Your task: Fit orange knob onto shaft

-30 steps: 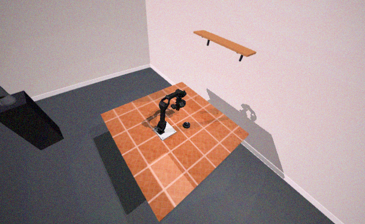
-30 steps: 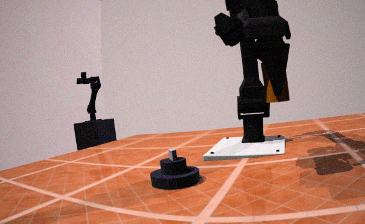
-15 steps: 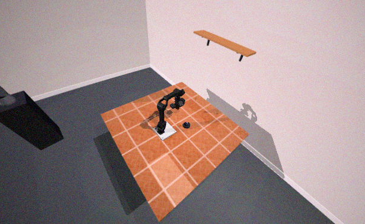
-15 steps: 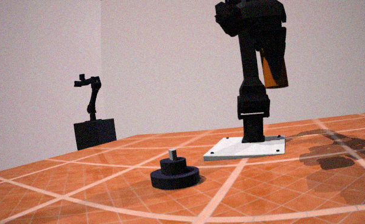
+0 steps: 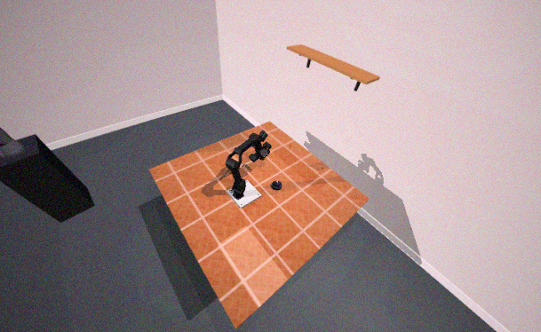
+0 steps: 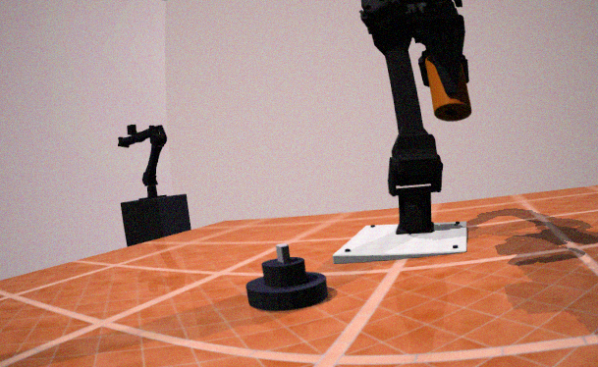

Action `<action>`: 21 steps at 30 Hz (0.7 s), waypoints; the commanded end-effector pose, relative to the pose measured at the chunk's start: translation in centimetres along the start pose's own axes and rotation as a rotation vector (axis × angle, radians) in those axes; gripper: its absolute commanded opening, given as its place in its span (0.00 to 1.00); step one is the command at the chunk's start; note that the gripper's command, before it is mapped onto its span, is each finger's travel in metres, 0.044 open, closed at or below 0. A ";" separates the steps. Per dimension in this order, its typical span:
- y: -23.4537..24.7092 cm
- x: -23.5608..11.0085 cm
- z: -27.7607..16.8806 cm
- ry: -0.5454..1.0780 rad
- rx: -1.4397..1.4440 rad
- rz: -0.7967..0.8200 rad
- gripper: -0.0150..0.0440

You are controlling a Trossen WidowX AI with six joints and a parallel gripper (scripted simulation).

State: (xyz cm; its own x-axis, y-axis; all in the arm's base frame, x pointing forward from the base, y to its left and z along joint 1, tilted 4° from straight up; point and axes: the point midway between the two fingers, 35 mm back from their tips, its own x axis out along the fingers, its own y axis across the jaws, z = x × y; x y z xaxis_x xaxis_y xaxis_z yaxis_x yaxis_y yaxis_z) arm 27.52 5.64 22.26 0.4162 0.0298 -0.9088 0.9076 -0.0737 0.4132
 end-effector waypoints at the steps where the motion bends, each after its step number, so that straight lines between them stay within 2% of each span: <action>1: -0.1 -0.9 -0.1 -0.001 0.002 0.074 0.25; 21: -1.0 -5.3 -0.7 -0.006 -0.002 0.479 0.25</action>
State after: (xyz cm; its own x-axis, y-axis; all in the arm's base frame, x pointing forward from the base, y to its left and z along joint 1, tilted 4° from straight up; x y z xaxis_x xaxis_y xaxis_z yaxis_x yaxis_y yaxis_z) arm 24.88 6.23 25.99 0.7464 -0.0088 -0.6655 0.6636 -0.0669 0.7451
